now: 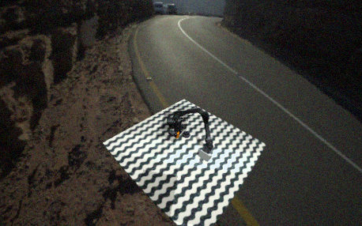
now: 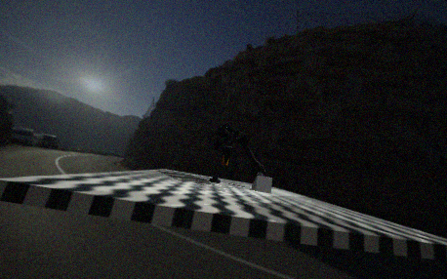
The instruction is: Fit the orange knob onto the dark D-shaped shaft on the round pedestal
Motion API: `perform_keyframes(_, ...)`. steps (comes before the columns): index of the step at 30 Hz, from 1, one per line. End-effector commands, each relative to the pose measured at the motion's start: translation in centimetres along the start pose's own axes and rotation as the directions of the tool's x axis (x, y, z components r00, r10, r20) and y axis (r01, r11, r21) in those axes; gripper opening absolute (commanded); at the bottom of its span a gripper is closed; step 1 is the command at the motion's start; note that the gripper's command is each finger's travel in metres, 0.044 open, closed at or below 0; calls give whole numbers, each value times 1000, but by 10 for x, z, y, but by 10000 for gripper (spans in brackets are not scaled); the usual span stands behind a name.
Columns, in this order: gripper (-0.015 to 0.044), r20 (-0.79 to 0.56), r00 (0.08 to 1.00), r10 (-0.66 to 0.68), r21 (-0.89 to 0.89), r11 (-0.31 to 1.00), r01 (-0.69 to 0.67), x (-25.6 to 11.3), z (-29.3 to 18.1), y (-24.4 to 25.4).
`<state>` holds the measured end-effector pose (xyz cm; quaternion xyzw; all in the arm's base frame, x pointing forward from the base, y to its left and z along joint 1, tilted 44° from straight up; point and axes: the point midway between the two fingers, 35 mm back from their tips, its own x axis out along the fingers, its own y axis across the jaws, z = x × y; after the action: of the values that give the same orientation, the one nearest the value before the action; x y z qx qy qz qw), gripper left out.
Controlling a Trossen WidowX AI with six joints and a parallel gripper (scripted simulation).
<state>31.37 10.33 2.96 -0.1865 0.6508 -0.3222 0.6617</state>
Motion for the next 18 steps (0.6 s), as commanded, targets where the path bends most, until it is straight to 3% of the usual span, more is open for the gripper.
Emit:
perform_keyframes(1,0,9,1000,7,-4,1000,-7,0,6,-12)
perform_keyframes(18,0,11,1000,17,-7,1000,-17,11,27,-62)
